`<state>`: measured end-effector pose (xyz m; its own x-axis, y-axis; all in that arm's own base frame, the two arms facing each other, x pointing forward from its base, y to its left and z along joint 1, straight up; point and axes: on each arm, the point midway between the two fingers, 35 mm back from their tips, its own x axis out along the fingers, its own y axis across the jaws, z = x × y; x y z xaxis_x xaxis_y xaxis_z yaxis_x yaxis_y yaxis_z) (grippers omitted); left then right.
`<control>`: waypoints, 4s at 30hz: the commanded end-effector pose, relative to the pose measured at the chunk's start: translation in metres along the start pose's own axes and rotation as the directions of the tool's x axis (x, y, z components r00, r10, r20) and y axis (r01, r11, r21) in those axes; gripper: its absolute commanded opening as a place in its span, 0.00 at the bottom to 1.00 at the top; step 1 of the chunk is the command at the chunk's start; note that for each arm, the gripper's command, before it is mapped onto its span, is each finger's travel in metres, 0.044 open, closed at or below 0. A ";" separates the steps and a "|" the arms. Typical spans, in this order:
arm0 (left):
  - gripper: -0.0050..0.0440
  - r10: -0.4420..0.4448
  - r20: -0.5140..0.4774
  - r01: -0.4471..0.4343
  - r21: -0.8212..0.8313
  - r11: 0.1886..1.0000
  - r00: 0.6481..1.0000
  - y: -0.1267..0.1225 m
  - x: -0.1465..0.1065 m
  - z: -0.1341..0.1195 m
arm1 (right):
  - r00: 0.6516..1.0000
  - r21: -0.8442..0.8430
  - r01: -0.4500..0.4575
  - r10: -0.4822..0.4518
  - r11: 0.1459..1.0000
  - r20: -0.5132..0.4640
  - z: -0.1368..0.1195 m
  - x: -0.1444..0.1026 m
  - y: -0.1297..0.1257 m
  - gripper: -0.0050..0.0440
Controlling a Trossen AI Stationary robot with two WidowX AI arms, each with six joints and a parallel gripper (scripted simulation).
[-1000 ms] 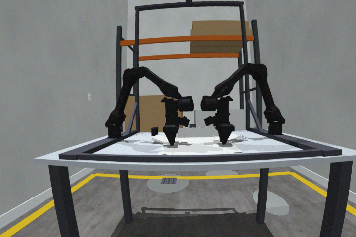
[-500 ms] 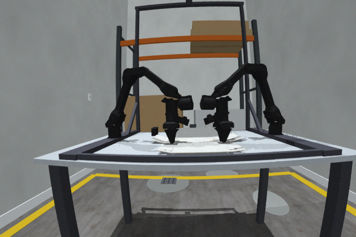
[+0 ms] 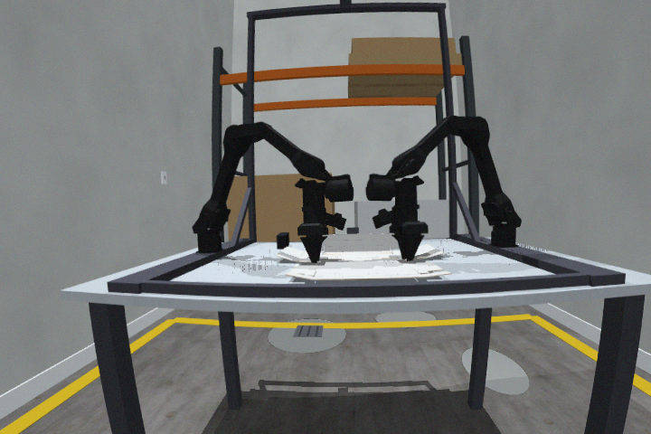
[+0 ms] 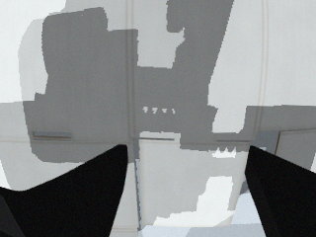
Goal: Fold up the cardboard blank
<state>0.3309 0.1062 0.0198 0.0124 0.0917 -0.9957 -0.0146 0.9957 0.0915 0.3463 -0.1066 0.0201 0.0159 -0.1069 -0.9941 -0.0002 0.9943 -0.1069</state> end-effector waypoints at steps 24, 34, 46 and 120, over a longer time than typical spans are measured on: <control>0.68 0.121 0.011 -0.121 0.000 0.993 0.993 -0.035 0.000 0.006 | 0.992 0.001 0.123 -0.123 0.992 0.011 0.002 -0.001 0.034 0.69; 0.68 0.139 0.009 -0.139 -0.002 0.990 0.990 -0.045 -0.001 0.006 | 0.990 0.002 0.139 -0.139 0.990 0.010 0.001 -0.002 0.045 0.69; 0.68 0.235 0.008 -0.235 -0.007 0.972 0.972 -0.060 -0.003 0.006 | 0.972 0.007 0.233 -0.233 0.972 0.013 0.001 -0.005 0.059 0.69; 0.78 0.400 0.004 -0.400 -0.010 0.917 0.917 -0.083 -0.037 0.004 | 0.915 0.012 0.404 -0.404 0.915 0.008 0.004 -0.038 0.078 0.79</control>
<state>0.3313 0.0016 0.0318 -0.0162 0.4968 -0.8677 -0.0001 0.8679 0.4968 0.3447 -0.0056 0.0322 -0.0026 -0.5126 -0.8586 -0.0072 0.8586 -0.5126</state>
